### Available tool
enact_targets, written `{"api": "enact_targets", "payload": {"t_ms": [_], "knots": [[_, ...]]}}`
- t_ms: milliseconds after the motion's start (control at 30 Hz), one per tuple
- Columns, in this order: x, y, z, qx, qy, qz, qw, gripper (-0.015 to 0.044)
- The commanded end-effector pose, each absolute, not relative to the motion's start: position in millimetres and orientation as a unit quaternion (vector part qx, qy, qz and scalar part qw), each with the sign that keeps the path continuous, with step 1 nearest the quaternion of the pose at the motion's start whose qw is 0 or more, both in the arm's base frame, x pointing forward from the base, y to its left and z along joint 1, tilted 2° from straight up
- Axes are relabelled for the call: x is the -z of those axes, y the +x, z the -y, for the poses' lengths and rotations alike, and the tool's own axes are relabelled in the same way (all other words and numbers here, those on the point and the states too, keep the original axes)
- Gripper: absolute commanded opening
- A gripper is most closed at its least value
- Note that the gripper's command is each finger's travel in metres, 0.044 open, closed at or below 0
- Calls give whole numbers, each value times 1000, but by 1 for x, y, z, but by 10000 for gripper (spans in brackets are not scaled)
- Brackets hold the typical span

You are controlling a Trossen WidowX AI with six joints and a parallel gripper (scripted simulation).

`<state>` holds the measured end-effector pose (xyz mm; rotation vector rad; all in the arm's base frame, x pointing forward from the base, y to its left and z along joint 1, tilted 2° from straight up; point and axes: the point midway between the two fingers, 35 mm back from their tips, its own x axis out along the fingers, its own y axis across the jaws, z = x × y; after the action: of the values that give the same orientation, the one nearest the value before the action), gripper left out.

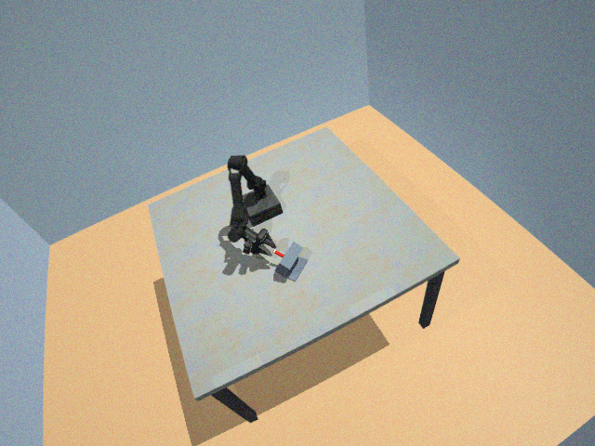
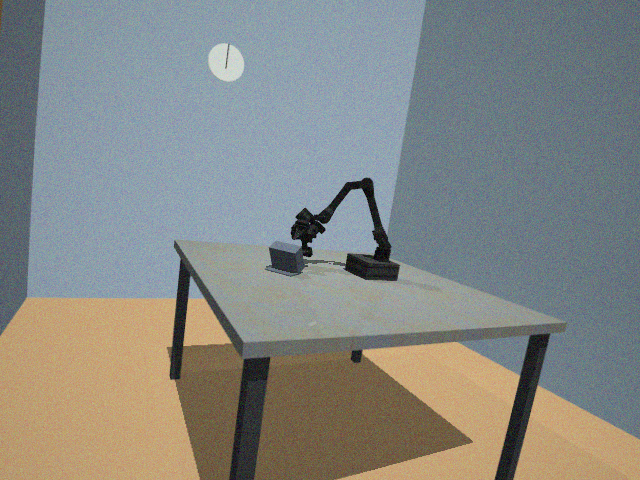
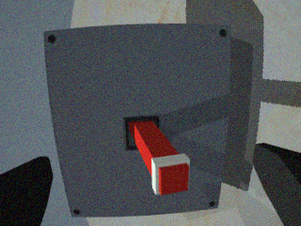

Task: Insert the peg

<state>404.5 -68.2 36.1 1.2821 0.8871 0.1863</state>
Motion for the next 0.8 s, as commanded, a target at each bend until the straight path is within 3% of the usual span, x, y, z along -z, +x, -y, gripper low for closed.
{"api": "enact_targets", "payload": {"t_ms": [0, 767], "knots": [[-39, 401, 72, -85, 576, -400, 708, 440], [-55, 375, 98, -83, 578, -400, 706, 440]]}}
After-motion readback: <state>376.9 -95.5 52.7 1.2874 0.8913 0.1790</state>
